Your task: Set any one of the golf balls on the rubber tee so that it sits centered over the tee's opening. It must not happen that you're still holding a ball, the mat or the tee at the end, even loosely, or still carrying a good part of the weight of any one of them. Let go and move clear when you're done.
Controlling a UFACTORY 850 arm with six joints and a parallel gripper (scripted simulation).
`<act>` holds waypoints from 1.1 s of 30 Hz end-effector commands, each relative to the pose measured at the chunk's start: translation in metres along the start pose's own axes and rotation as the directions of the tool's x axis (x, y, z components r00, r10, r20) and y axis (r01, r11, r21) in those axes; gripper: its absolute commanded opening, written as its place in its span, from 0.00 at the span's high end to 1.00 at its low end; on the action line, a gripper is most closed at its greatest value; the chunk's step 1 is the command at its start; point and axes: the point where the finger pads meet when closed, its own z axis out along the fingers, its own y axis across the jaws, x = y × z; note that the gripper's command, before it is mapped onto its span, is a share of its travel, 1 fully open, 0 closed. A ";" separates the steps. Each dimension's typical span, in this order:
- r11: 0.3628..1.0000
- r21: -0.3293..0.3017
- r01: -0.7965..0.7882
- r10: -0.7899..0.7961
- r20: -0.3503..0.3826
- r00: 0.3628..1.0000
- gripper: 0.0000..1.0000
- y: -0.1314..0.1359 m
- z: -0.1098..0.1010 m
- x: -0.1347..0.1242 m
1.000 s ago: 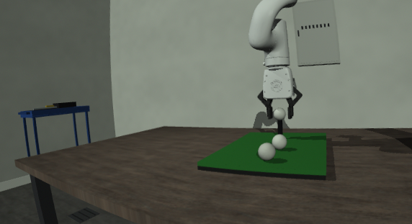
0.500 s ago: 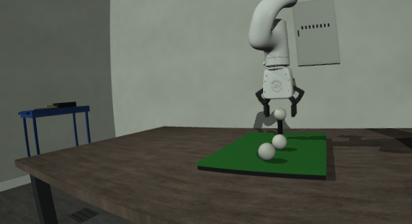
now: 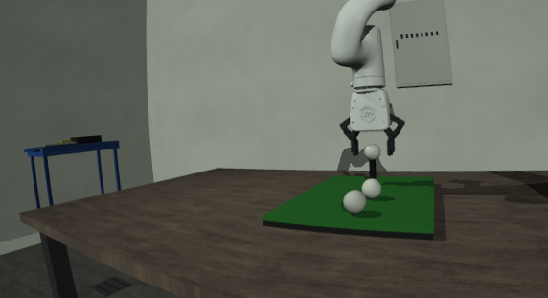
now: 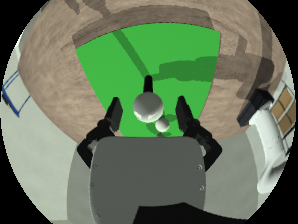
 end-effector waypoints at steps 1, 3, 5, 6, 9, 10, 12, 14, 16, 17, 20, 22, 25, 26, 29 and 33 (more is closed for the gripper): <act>1.000 0.002 0.000 0.000 0.000 1.000 0.00 -0.001 -0.002 0.000; 1.000 0.002 0.000 0.000 0.000 1.000 0.00 -0.001 -0.021 0.000; 1.000 0.002 0.000 0.000 -0.001 1.000 0.00 0.001 -0.058 0.000; 1.000 0.002 0.000 0.000 -0.001 1.000 0.00 0.001 -0.058 0.000; 1.000 0.002 0.000 0.000 -0.001 1.000 0.00 0.001 -0.092 0.000; 1.000 0.002 0.000 0.000 -0.001 1.000 0.00 0.001 -0.099 0.000; 1.000 0.002 0.000 0.000 -0.001 1.000 0.00 0.001 -0.100 0.000; 1.000 0.002 0.000 0.000 -0.001 1.000 0.00 0.001 -0.100 0.000; 1.000 0.002 0.000 0.000 -0.001 1.000 0.00 0.001 -0.100 0.000; 1.000 0.002 0.000 0.000 -0.001 1.000 0.00 0.001 -0.100 0.000; 1.000 0.002 0.000 0.000 -0.001 1.000 0.00 0.001 -0.100 0.000; 1.000 0.002 0.000 0.000 -0.001 1.000 0.00 0.001 -0.100 0.000; 1.000 0.002 0.000 0.000 -0.001 1.000 0.00 0.001 -0.100 0.000; 1.000 0.002 0.000 0.000 -0.001 1.000 0.00 0.001 -0.100 0.000; 1.000 0.002 0.000 0.000 -0.001 1.000 0.00 0.001 -0.100 0.000; 1.000 0.002 0.000 0.000 -0.001 1.000 0.00 0.001 -0.100 0.000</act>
